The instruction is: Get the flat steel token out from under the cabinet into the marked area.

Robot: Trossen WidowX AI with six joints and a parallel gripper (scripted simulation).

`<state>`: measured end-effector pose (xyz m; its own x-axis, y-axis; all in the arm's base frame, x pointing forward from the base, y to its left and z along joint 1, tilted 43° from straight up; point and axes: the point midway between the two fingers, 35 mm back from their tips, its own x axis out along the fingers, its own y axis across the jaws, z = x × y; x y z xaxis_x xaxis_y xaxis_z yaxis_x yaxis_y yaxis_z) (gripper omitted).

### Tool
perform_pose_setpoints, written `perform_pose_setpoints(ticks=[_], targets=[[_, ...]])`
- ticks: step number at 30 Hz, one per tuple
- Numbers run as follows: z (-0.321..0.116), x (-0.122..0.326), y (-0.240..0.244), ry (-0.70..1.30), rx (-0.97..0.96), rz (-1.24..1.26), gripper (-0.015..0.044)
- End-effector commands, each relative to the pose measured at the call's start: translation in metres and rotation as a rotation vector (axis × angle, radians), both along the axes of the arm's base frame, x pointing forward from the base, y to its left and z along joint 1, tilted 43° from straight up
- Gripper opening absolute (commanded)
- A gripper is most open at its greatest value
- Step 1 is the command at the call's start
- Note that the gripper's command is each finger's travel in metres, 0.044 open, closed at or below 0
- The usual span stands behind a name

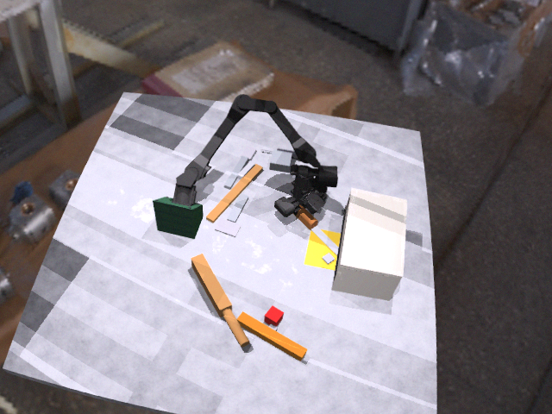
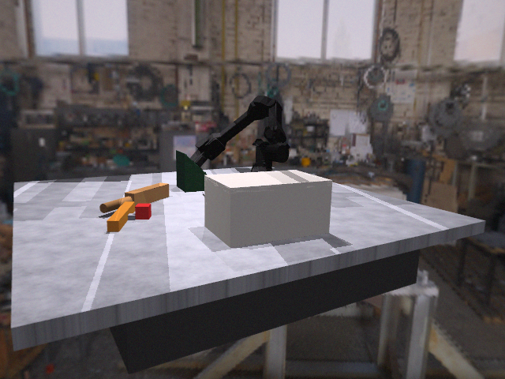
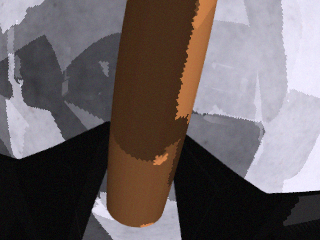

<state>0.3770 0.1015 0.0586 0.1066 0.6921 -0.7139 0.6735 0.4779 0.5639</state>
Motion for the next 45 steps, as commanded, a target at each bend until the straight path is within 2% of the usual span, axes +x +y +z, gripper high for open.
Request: perform_pose_setpoints(ticks=[1,45], targets=[[-0.004,-0.003,-0.003,0.011,-0.013,-0.003,0.0],[0.02,-0.037,0.027,0.013,-0.011,-0.003,0.0]])
